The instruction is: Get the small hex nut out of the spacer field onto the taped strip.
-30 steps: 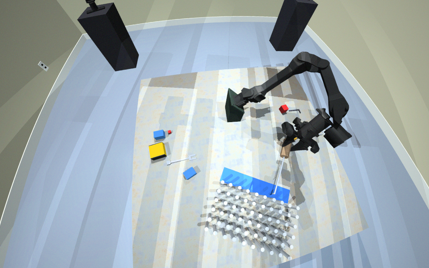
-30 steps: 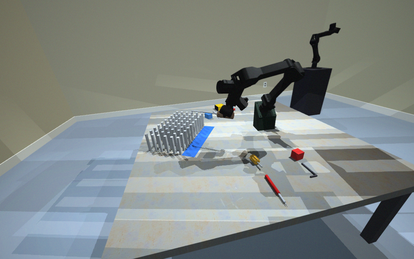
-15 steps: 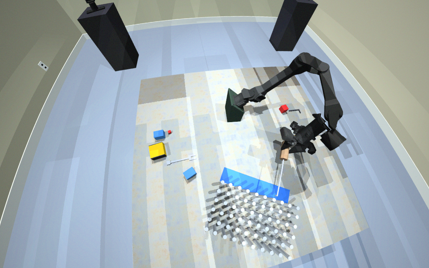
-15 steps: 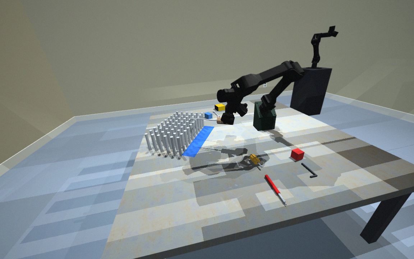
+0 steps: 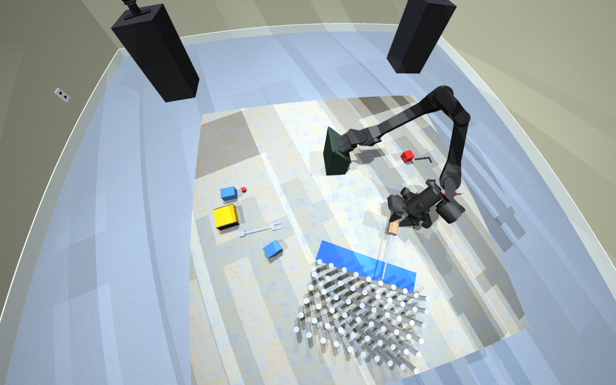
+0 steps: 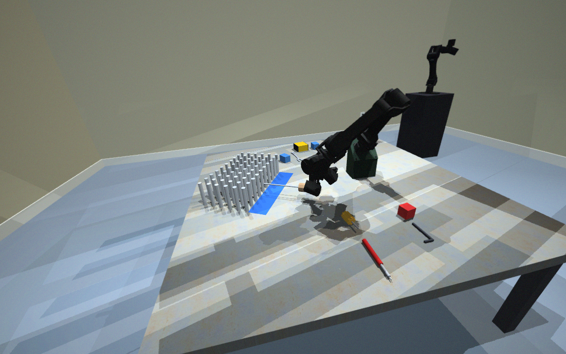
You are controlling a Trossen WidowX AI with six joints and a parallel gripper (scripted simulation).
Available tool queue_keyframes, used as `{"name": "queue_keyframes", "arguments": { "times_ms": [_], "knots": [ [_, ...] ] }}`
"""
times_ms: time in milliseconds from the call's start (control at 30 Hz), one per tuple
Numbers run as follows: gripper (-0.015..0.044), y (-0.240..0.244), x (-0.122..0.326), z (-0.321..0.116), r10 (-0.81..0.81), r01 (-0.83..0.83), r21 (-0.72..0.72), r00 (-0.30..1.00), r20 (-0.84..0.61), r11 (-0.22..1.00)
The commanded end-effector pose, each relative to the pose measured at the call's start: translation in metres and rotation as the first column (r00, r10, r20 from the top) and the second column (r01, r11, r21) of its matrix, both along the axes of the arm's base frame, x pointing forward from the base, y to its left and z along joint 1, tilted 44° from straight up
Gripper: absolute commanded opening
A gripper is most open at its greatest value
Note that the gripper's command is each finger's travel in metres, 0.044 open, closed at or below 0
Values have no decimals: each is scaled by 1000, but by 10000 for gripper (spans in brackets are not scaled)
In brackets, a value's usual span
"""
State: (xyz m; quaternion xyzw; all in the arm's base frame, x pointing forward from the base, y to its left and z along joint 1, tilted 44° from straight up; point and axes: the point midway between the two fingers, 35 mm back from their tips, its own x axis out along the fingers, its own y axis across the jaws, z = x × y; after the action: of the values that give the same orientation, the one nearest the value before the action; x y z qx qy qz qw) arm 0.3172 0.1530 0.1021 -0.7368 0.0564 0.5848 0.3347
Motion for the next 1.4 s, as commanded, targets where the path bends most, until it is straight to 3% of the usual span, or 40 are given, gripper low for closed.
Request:
{"name": "queue_keyframes", "arguments": {
  "times_ms": [0, 1367],
  "knots": [
    [0, 12, -3, -14, -8, 8, -2, 1000, 3, 1000],
    [0, 1, 23, -21, -7, 7, -4, 1000, 6, 1000]
  ]
}}
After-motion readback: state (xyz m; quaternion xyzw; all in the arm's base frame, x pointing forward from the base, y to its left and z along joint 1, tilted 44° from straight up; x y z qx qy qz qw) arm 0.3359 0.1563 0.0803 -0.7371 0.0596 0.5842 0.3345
